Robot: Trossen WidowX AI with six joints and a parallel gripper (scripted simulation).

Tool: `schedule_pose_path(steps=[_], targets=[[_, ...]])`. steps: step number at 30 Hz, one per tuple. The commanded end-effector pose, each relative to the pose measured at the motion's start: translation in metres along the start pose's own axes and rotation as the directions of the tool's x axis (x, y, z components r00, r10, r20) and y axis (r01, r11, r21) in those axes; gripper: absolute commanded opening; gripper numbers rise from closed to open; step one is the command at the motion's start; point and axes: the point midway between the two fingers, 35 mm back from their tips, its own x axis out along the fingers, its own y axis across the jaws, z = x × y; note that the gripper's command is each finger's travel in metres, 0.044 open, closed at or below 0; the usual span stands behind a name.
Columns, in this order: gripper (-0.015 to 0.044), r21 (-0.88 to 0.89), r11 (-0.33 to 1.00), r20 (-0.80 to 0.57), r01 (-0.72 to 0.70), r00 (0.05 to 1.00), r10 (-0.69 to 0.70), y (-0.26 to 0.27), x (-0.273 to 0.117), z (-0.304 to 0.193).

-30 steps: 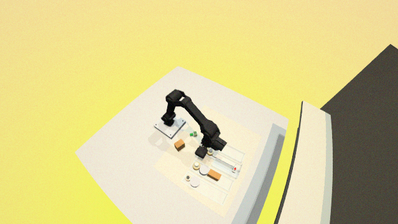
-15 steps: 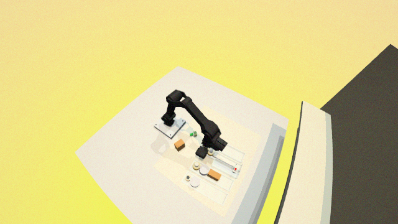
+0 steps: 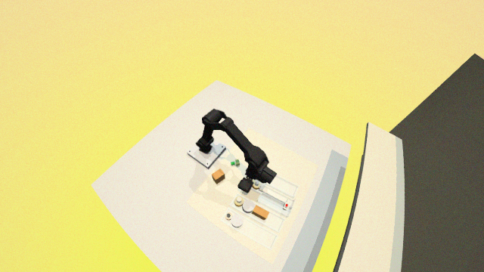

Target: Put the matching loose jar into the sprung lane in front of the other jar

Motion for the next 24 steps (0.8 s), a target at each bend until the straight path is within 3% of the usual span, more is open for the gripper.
schedule_pose_path(steps=[1,24], targets=[[0.0,0.004,1.0,0.025,0.002,1.0,-0.002,-0.0002,-0.0032,0.0065],[0.0,0.004,1.0,0.025,0.002,1.0,-0.002,-0.0003,-0.0034,0.0092]])
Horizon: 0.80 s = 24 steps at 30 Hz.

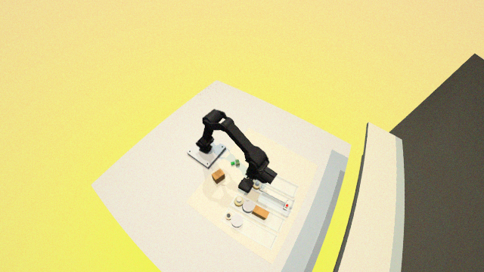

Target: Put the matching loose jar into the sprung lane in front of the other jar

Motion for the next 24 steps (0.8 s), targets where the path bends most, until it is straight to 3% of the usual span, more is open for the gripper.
schedule_pose_path(steps=[1,24], targets=[[0.0,0.005,1.0,0.025,0.002,1.0,-0.002,-0.0003,-0.0033,0.0071],[0.0,0.005,1.0,0.025,0.002,1.0,-0.002,-0.0003,0.0042,0.0074]])
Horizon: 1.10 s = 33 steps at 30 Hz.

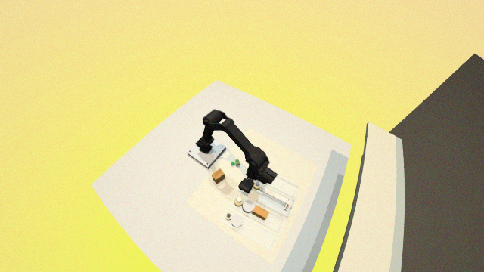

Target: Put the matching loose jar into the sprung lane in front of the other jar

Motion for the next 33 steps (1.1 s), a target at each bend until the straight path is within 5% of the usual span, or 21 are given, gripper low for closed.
schedule_pose_path(steps=[1,33], targets=[[0.0,0.005,1.0,0.021,0.001,1.0,-0.001,0.0,0.002,0.006],[0.0,0.005,1.0,0.021,0.001,1.0,-0.001,0.0,0.013,0.004]])
